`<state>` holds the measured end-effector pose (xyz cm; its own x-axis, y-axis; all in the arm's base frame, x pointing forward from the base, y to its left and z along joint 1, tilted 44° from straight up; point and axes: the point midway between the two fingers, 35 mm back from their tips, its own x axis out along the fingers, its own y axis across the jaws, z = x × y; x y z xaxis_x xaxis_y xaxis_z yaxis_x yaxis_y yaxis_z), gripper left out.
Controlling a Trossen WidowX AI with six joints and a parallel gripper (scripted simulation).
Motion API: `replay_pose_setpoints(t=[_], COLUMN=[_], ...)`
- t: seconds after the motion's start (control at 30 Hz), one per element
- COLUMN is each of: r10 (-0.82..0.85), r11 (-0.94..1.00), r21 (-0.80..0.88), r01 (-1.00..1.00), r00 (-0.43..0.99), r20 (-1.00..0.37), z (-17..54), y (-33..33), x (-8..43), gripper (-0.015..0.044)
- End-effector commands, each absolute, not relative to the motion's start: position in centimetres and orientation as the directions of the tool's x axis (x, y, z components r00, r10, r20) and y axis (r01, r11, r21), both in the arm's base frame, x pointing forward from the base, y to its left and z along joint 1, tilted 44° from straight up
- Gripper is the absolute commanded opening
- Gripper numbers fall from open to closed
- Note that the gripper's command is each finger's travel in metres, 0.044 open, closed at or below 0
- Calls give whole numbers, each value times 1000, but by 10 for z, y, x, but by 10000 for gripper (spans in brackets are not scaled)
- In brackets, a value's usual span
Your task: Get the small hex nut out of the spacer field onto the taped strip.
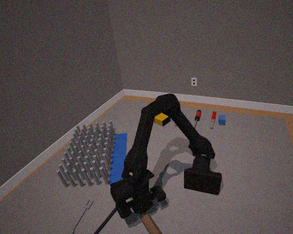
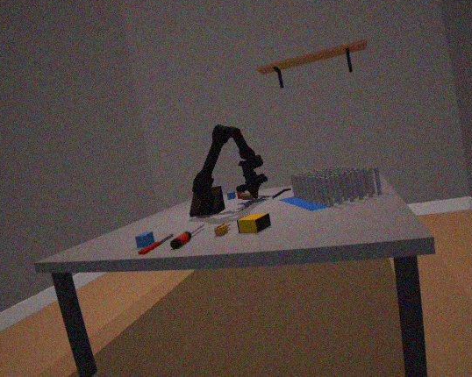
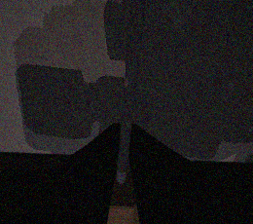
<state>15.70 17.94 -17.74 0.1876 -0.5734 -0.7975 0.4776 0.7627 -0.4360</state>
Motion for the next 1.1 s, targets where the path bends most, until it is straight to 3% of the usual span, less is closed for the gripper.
replay_pose_setpoints(t=[0.0, 1.07], r10=[-575, -480], r11=[762, 814], r21=[-438, -325], r01=[478, 481], r00=[187, 242], r20=[-797, -843], z=[-180, -180], y=[172, 172], x=[155, 155], gripper=[0, 0])
